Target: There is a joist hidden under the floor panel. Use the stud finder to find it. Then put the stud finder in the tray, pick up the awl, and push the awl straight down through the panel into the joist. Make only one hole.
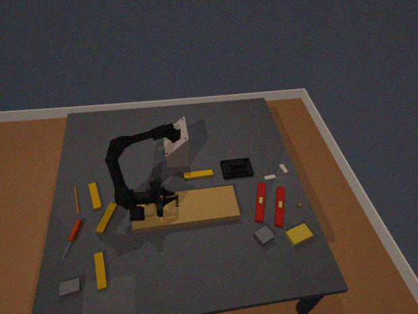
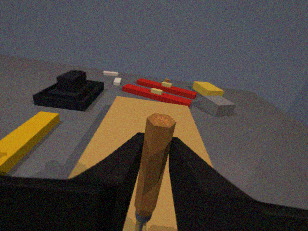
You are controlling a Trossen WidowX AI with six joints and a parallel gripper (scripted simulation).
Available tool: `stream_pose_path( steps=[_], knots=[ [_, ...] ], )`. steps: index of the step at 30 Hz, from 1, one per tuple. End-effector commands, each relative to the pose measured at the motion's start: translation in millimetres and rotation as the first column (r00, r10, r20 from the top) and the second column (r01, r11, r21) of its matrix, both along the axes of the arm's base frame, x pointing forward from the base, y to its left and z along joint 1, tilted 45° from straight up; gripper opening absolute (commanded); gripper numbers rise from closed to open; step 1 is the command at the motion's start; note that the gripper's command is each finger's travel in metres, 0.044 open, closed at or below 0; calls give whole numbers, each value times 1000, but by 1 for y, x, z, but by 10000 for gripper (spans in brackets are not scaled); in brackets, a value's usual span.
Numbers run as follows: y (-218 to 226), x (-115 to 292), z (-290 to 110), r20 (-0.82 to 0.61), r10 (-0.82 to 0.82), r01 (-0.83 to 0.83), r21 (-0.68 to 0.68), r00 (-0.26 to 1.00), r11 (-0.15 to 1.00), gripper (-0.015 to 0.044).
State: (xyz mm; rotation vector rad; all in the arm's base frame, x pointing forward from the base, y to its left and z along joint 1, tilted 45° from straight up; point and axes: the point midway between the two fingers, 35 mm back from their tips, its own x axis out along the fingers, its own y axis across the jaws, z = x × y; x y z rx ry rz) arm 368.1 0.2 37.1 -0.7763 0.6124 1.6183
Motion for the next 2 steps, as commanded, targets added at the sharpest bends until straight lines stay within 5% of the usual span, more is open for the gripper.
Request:
stream_pose_path(
  steps=[1, 2],
  knots=[
    [-1, 0, -2, 3, 5, -5, -5, 1000, 1000, 0],
    [-1, 0, -2, 3, 5, -5, -5, 1000, 1000, 0]
  ],
)
